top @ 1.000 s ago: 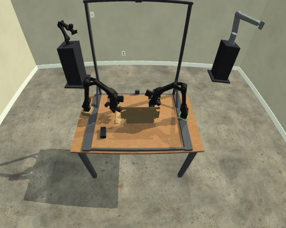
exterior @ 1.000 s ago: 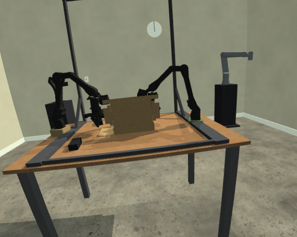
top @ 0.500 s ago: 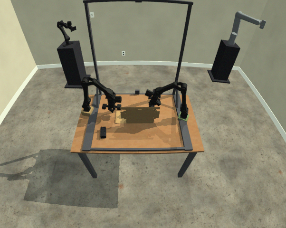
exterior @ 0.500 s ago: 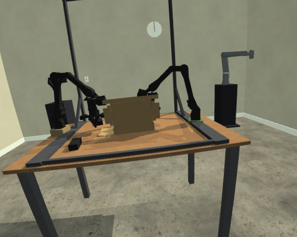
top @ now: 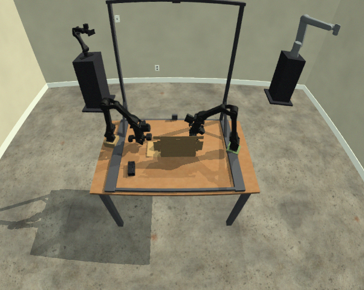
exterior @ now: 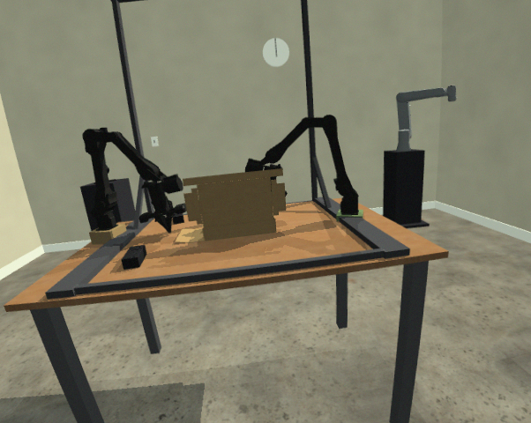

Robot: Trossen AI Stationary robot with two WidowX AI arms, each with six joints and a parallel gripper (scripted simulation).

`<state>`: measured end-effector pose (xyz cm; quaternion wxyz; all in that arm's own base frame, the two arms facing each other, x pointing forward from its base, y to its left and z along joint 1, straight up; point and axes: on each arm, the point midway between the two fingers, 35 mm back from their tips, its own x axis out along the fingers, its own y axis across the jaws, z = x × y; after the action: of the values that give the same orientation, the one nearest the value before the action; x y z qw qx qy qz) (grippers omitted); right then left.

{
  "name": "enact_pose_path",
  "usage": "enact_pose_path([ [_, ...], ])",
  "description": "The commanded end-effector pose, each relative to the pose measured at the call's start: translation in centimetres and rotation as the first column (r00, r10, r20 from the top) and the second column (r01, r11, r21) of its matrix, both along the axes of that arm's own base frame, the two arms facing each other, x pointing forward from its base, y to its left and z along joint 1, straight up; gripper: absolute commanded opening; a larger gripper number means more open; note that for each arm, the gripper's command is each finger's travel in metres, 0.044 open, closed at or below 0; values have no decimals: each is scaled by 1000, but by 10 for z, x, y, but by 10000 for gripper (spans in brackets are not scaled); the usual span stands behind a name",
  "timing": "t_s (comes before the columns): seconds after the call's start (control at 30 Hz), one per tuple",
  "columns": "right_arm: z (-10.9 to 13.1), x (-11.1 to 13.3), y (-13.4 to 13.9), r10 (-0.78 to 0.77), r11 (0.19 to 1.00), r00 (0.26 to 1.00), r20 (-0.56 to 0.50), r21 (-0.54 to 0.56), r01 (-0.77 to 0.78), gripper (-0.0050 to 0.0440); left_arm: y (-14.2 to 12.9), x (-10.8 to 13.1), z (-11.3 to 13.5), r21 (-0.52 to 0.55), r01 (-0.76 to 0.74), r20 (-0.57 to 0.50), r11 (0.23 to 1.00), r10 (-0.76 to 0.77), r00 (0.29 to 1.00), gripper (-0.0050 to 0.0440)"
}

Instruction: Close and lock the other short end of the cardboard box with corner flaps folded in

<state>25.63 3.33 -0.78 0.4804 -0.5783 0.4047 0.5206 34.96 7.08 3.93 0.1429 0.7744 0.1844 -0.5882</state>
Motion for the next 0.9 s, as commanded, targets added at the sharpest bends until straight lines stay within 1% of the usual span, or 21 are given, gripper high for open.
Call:
enact_pose_path([
  [0.0,-8,-9,-1,3,1000,995,99,29,-6,0,-1,2,4,-3,4,14,1000,-4,1000,5],
  [0.07,-10,-10,-2,2,999,991,132,36,-7,0,-1,2,4,-3,4,14,1000,-4,1000,5],
  [0.13,-10,-10,-2,2,999,991,132,36,-7,0,-1,2,4,-3,4,14,1000,-4,1000,5],
  [0.2,-10,-3,-1,1,999,980,200,46,-10,0,-1,2,4,-3,4,14,1000,-4,1000,5],
  [0.37,-7,6,0,-2,998,953,302,60,-17,0,-1,2,4,-3,4,14,1000,-4,1000,5],
  [0.73,-7,7,0,-2,998,952,307,61,-18,0,-1,2,4,-3,4,14,1000,-4,1000,5],
  [0.87,-6,11,1,-2,998,952,308,61,-18,0,-1,2,4,-3,4,14,1000,-4,1000,5],
])
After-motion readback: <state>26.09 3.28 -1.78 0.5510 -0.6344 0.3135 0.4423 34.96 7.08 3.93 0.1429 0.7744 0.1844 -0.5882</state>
